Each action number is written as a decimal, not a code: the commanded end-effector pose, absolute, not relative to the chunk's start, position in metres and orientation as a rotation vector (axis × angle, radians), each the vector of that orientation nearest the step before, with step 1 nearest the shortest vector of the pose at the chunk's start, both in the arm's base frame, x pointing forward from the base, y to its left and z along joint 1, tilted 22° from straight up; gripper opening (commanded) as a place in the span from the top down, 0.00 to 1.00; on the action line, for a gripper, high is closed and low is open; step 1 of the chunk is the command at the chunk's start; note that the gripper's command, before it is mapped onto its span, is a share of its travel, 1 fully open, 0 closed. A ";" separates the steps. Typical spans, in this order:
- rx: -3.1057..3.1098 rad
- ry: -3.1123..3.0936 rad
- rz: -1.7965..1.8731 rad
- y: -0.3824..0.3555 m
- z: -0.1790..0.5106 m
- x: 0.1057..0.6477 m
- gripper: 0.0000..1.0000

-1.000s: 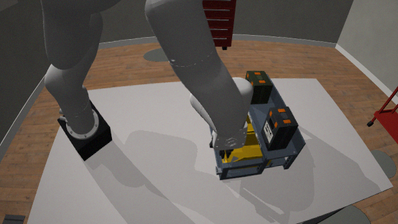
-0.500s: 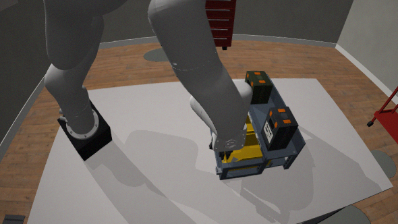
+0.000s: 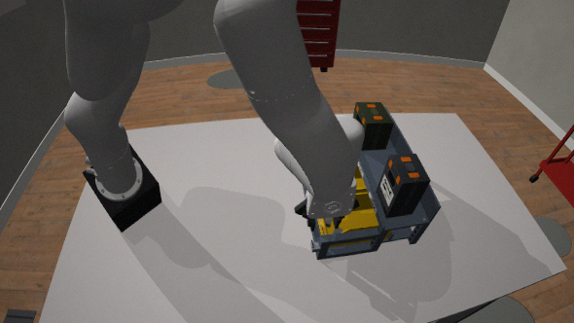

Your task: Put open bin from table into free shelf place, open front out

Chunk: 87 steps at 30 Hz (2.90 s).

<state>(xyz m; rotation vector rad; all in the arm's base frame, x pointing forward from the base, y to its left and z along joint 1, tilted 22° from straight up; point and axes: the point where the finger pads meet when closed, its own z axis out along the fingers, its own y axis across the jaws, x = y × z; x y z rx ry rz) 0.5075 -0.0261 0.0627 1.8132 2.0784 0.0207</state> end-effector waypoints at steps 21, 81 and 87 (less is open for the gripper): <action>1.812 2.077 0.024 -0.026 0.064 0.508 0.00; 1.812 2.078 0.022 -0.011 0.121 0.490 0.00; 1.812 2.077 0.023 -0.004 0.152 0.481 0.00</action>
